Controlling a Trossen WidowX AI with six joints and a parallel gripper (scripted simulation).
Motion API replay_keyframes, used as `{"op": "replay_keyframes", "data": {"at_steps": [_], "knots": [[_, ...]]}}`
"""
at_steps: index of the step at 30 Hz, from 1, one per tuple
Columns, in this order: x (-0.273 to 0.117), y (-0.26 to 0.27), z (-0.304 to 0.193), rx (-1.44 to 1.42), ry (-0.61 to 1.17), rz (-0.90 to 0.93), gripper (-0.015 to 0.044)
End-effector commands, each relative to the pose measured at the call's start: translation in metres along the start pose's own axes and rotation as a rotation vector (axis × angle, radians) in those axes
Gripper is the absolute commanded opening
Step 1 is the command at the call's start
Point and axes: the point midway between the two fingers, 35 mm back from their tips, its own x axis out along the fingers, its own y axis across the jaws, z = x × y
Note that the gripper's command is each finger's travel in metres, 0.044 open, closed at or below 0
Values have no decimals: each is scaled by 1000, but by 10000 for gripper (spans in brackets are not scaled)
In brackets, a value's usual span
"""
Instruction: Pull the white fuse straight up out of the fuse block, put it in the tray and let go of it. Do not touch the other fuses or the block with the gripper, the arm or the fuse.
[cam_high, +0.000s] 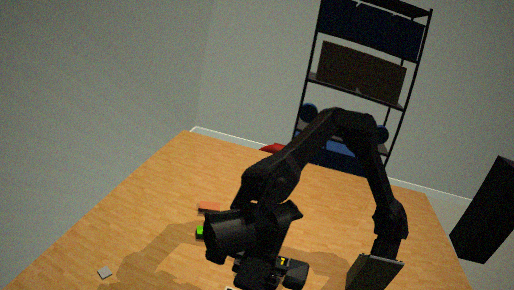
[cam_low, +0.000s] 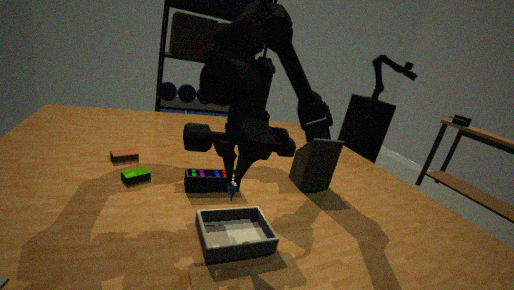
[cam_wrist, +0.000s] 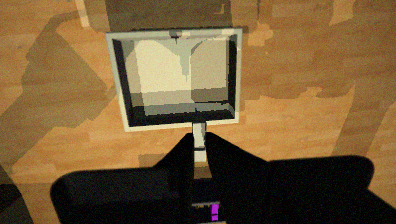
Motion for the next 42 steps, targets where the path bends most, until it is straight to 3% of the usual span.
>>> {"op": "replay_keyframes", "data": {"at_steps": [1,35,42], "knots": [[4,9,21,1,4,10,0],[45,13,29,2,7,9,0],[41,12,30,8,-1,9,184]]}}
